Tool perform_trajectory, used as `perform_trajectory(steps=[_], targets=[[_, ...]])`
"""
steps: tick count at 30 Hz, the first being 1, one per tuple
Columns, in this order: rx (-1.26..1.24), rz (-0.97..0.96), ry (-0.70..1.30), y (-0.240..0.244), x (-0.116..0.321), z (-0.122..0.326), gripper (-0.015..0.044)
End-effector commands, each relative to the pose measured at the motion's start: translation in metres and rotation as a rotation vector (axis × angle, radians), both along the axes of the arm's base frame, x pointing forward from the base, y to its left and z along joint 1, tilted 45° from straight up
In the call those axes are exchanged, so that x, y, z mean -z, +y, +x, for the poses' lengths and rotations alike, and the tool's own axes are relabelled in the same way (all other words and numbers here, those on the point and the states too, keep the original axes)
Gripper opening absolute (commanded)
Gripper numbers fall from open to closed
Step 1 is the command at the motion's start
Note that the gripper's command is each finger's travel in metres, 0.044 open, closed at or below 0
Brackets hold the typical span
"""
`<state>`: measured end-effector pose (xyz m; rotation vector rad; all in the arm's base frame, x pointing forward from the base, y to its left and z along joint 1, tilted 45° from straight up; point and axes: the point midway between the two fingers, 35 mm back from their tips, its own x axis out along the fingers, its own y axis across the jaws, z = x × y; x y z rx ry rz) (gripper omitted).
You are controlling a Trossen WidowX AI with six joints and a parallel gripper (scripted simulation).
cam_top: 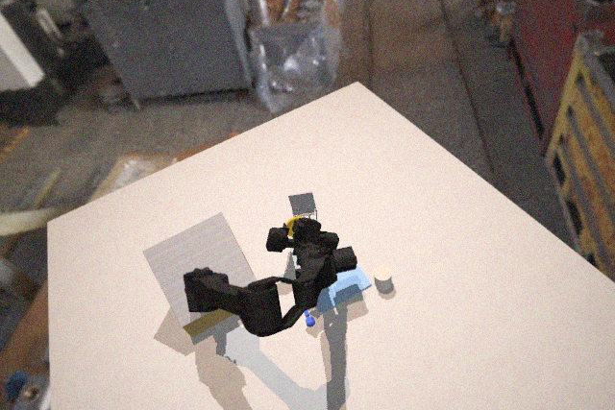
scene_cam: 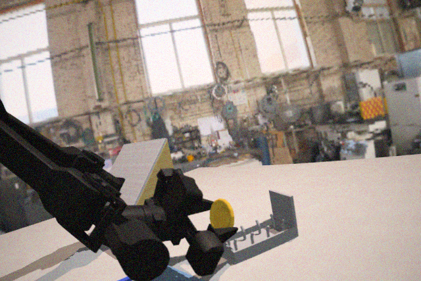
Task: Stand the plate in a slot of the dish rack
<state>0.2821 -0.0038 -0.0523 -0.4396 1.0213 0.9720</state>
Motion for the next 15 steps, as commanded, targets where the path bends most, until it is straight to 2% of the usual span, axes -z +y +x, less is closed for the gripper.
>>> perform_trajectory(steps=[1,15], targets=[[-0.063,0.03,-0.104,-0.004,-0.002,0.0,0.0],[-0.26,0.042,-0.477,-0.02,-0.013,-0.001,0.0]])
